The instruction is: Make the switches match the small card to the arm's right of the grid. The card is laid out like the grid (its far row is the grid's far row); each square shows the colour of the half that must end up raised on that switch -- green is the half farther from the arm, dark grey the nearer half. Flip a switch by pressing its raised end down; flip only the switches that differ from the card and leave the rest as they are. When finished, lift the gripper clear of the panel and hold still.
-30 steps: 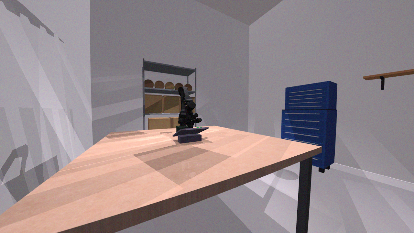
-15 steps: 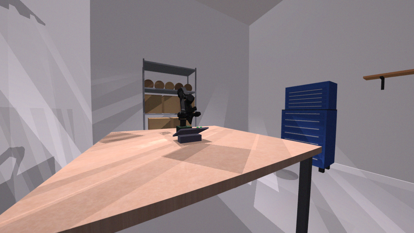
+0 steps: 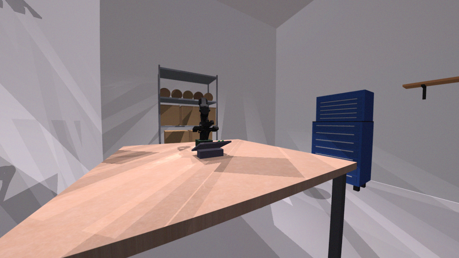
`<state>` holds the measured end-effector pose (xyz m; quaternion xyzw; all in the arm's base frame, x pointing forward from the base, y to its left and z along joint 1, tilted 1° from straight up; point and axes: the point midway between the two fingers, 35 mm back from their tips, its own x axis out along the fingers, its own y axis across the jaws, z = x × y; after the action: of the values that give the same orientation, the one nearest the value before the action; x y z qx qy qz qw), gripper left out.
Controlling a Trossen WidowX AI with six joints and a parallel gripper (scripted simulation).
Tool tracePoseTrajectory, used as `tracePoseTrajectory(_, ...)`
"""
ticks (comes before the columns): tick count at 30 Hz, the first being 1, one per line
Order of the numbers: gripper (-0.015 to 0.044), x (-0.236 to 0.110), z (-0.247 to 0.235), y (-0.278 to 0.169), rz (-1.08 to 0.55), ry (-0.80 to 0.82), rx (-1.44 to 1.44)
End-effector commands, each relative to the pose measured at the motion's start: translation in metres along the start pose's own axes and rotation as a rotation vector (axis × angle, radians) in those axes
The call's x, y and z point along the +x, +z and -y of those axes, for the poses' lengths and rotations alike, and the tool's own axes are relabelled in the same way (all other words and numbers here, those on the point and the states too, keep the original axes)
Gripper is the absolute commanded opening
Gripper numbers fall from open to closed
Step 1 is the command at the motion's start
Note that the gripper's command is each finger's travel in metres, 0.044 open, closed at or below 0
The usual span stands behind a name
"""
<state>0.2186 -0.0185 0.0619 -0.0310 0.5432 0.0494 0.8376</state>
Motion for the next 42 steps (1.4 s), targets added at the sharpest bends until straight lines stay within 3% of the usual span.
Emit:
tracePoseTrajectory(1, 0.0, 0.015, -0.002, -0.008, -0.011, 0.01, 0.003)
tracePoseTrajectory(20, 0.0, 0.038, -0.002, -0.009, -0.011, 0.01, 0.003)
tracePoseTrajectory(42, 0.0, 0.039, -0.002, -0.009, -0.011, 0.01, 0.003)
